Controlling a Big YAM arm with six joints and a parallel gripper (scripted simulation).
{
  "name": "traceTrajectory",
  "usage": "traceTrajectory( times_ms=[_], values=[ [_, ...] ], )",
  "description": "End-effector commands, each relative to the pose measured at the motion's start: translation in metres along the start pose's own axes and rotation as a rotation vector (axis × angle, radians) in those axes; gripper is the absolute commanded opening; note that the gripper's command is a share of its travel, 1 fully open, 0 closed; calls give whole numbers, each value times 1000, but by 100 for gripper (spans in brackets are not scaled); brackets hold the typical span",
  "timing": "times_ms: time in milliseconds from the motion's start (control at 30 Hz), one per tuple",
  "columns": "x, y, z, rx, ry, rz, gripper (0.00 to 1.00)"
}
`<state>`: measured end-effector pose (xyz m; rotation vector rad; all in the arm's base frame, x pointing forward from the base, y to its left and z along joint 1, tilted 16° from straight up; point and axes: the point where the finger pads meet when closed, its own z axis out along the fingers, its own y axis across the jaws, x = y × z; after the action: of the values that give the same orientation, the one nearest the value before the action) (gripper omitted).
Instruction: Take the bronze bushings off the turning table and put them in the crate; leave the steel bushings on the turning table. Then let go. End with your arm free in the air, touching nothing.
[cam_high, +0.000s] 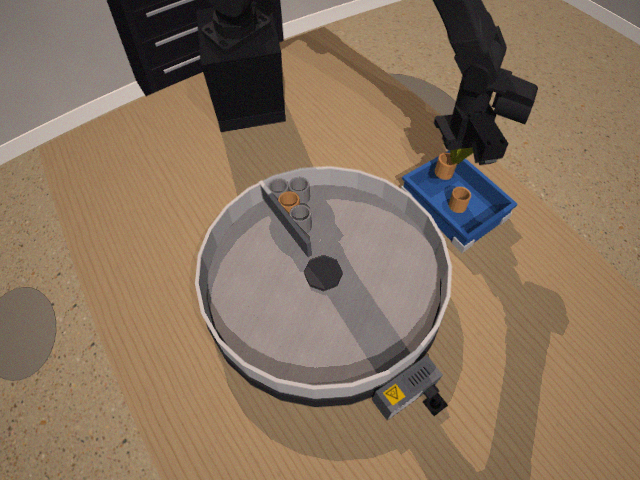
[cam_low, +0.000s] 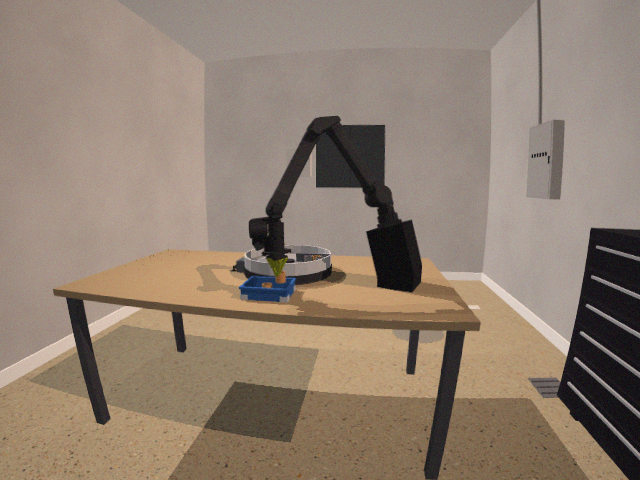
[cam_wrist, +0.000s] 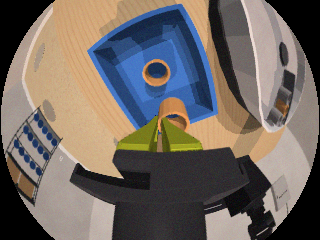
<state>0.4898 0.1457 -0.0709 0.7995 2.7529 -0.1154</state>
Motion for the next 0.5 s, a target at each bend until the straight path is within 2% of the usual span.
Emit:
traceTrajectory(
  times_ms=[0,133,267,467],
  values=[
    [-7,6,-9,-29,-23,-5,0],
    [-7,5,-6,-26,-20,-6,0],
    [-4,2,5,-11,-9,-6,0],
    [-12,4,7,-21,-19,4,0]
  ],
)
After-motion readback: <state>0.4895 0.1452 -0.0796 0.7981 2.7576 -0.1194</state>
